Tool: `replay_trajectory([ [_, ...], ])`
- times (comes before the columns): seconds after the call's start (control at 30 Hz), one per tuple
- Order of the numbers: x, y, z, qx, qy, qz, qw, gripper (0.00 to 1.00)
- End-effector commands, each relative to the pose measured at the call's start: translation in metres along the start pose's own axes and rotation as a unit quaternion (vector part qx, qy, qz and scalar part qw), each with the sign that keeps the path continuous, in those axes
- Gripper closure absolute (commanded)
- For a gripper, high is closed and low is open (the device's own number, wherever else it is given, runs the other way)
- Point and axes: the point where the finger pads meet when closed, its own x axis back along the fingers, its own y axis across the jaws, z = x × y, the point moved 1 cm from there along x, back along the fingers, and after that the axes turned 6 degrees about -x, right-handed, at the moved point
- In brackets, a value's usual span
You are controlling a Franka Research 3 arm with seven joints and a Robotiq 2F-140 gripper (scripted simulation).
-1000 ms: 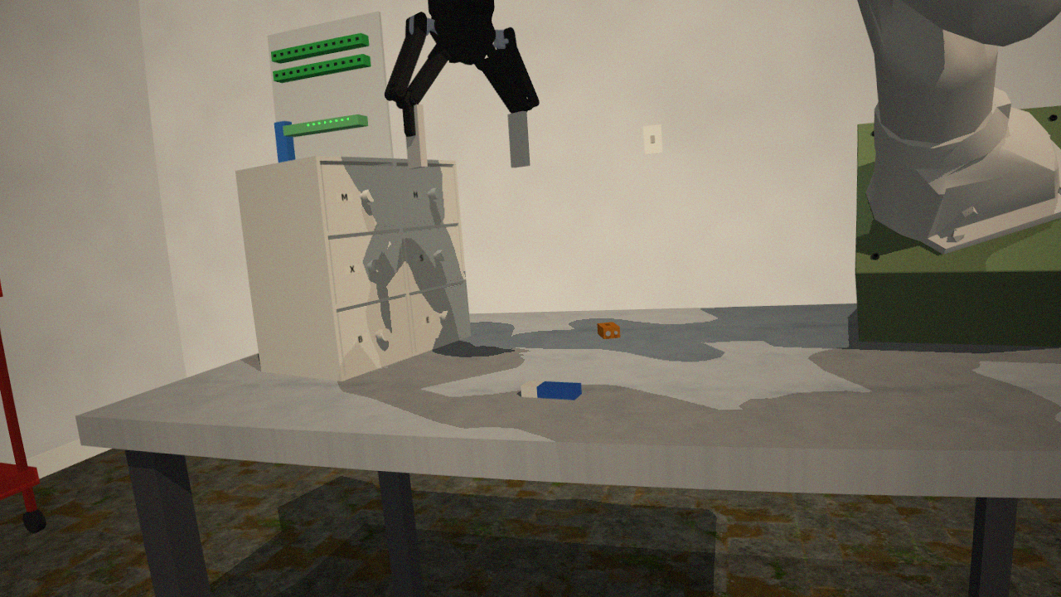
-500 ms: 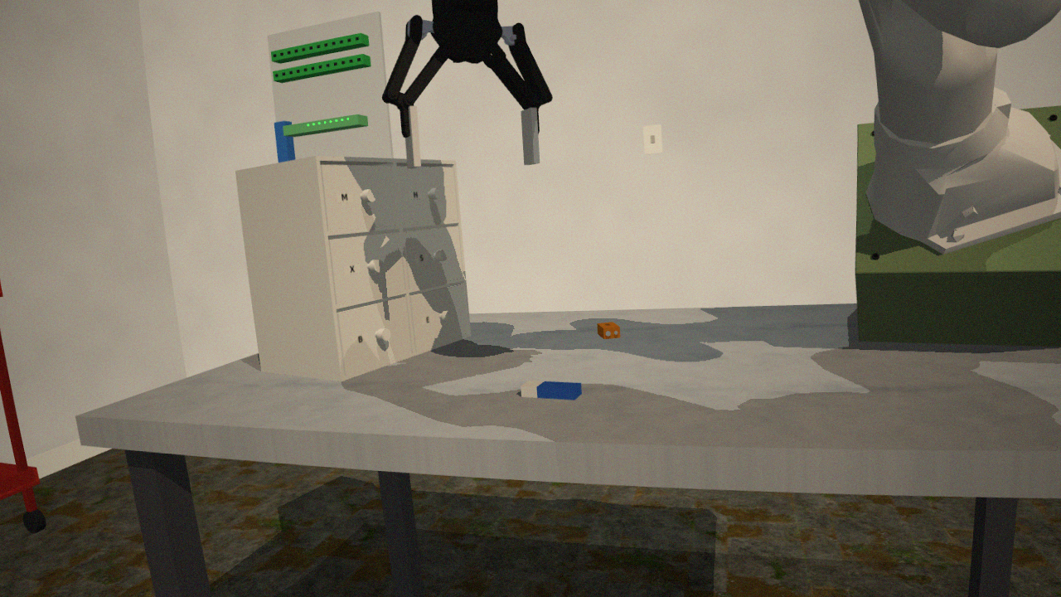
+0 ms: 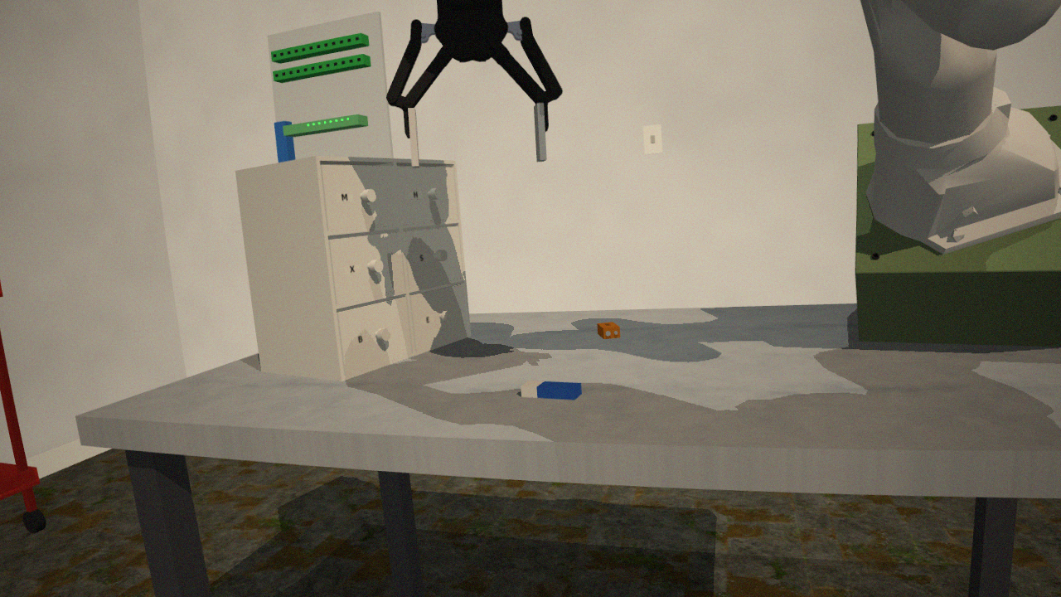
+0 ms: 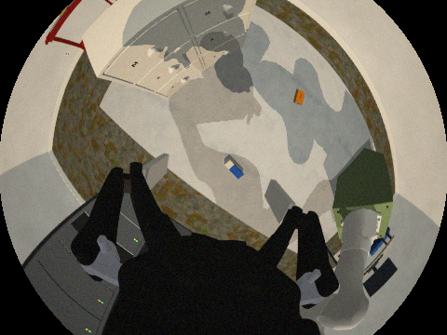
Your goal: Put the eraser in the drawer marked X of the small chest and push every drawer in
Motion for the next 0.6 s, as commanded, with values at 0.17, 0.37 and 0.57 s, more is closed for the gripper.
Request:
replay_trajectory([
  [0.17, -0.0001, 0.003, 0.0008, -0.191, 0.005, -0.006, 0.982, 0.0],
  [0.37, 0.001, 0.0052, 0.0029, -0.271, 0.006, -0.005, 0.962, 0.0],
  [0.57, 0.0017, 0.0066, 0.0043, -0.34, 0.006, -0.006, 0.94, 0.0],
])
